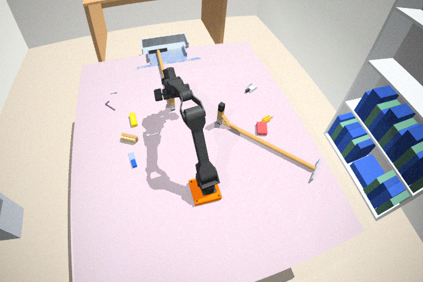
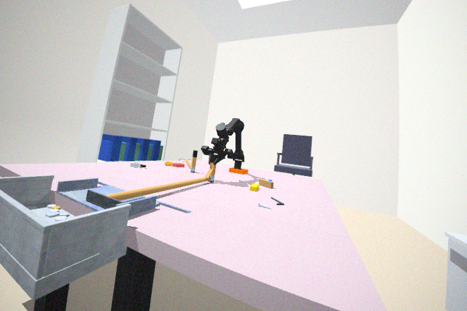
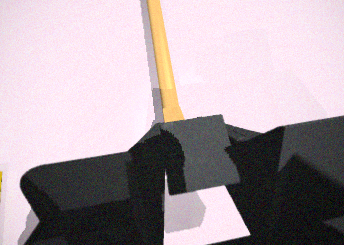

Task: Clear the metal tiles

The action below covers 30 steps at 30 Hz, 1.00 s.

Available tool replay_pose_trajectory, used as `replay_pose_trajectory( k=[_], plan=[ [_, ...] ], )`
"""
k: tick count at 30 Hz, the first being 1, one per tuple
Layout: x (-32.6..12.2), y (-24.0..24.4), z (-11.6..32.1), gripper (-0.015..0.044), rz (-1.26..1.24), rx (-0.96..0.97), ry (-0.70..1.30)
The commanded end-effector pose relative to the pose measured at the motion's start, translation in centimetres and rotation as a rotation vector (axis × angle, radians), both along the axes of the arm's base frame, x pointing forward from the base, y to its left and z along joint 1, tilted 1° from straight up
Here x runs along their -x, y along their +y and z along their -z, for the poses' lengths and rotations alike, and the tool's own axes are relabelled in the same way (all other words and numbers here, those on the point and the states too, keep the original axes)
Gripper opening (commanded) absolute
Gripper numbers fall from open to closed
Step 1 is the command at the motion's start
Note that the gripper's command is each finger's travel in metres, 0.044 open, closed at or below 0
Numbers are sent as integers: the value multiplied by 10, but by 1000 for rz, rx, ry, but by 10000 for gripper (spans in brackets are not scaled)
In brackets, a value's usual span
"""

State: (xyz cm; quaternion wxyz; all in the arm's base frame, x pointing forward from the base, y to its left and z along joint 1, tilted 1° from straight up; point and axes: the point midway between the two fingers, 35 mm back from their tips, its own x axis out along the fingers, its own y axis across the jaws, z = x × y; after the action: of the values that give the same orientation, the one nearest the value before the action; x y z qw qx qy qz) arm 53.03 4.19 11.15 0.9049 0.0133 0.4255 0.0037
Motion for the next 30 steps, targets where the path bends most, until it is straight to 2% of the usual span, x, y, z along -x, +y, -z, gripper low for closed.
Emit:
replay_pose_trajectory(
  k=[1, 30],
  plan=[
    [4, 1, -7, 0, 1, -1, -14],
    [47, 5, -15, 0, 0, -1, -14]
  ],
)
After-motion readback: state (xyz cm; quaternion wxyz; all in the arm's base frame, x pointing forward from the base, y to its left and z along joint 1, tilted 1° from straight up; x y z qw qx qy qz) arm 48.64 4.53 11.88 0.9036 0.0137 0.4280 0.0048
